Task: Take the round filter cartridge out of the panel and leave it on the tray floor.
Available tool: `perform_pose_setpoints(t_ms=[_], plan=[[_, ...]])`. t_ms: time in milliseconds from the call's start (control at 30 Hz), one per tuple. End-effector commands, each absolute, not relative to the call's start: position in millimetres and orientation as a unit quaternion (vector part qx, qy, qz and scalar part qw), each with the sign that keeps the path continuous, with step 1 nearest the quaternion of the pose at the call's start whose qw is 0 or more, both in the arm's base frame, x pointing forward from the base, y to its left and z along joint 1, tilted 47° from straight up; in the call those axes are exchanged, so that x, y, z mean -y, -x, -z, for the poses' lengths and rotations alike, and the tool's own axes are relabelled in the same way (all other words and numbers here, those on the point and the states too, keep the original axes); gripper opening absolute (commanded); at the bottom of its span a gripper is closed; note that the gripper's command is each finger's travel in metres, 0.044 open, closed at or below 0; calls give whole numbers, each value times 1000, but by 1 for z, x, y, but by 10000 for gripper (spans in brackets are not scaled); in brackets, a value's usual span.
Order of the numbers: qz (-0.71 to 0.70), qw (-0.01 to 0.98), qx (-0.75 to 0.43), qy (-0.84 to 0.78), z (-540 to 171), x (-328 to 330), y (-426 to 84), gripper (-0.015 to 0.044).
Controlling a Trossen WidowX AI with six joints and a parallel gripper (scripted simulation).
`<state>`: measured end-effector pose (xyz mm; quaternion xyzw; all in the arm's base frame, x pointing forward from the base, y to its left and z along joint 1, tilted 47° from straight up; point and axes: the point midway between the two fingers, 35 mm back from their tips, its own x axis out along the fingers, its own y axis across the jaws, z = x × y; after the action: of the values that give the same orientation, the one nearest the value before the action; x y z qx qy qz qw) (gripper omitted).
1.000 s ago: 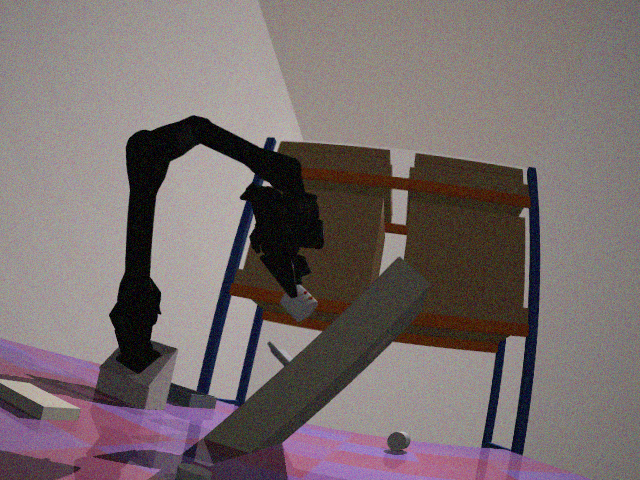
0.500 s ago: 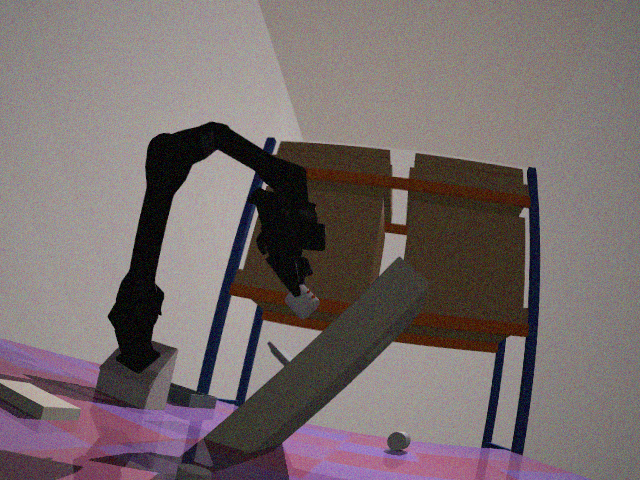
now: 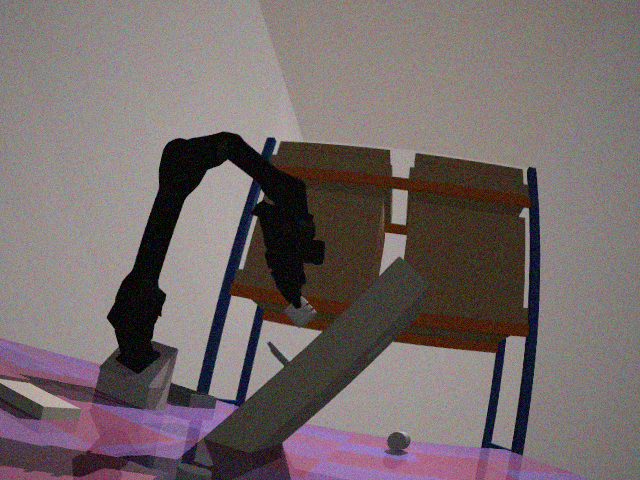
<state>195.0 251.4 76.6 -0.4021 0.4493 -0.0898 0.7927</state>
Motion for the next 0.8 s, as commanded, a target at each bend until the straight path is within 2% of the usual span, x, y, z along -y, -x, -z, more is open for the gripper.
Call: perform_pose_setpoints(t_ms=[0, 600, 767], plan=[[26, 761, -476, 440, -57, -270, -174, 0], [-294, 566, -516, 572, 20, -335, -65, 0], [-306, 557, -514, 576, 22, -337, -60, 0]])
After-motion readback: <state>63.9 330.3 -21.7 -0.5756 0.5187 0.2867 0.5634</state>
